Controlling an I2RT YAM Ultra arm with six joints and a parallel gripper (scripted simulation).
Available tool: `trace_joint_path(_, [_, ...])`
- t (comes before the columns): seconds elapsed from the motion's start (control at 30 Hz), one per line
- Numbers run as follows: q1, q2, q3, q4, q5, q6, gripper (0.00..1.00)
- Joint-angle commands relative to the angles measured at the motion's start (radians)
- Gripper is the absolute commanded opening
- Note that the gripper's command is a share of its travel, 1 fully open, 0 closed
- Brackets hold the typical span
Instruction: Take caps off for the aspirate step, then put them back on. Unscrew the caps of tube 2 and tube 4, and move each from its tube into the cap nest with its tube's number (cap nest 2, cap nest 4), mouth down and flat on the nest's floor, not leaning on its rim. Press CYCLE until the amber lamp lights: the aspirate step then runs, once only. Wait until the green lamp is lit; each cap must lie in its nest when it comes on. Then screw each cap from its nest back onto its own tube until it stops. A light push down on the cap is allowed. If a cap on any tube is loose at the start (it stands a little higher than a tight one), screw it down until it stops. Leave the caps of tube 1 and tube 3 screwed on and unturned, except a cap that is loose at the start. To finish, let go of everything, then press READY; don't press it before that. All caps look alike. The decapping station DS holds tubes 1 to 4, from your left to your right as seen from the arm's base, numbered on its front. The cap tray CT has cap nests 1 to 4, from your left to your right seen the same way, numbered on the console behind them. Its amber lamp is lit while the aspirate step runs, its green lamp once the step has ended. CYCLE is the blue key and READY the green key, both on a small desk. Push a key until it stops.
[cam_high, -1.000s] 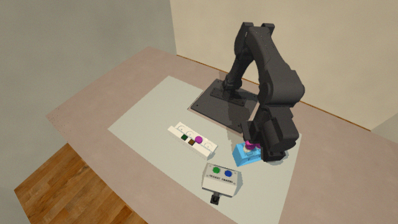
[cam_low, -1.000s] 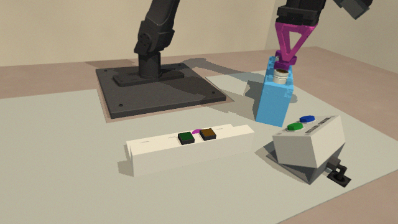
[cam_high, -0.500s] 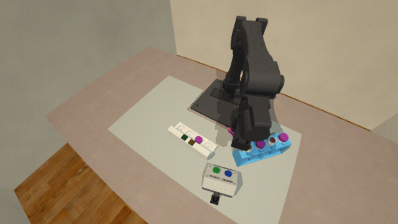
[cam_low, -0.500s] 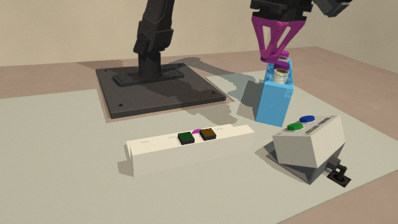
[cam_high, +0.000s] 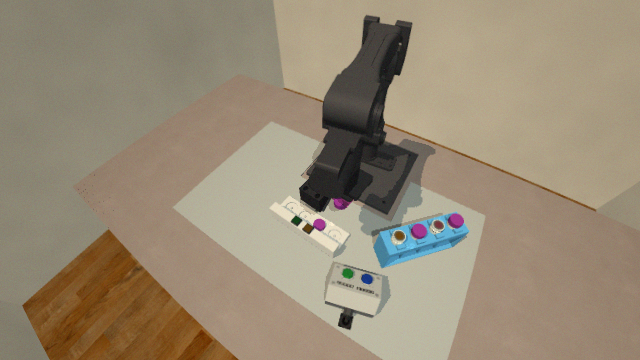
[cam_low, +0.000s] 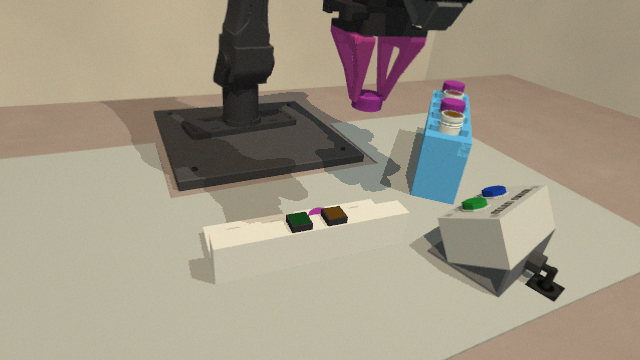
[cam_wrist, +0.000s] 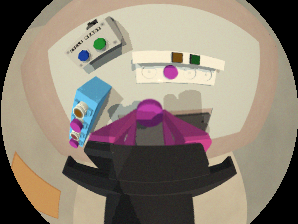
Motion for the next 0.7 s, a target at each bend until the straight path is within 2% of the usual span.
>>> trace_joint_path(0.0, [-0.076, -0.011, -0.005, 0.002, 0.004, -0.109, 0.00])
trace_joint_path(0.33, [-0.335, 0.022, 0.032, -0.004, 0.013, -0.367, 0.00])
trace_joint_path(0.4, [-0.335, 0.022, 0.032, -0.004, 0.013, -0.367, 0.00])
trace_joint_path(0.6, [-0.474, 0.079, 0.102, -0.016, 0.018, -0.506, 0.00])
trace_joint_path(0.67, [-0.474, 0.079, 0.101, -0.016, 0.018, -0.506, 0.00])
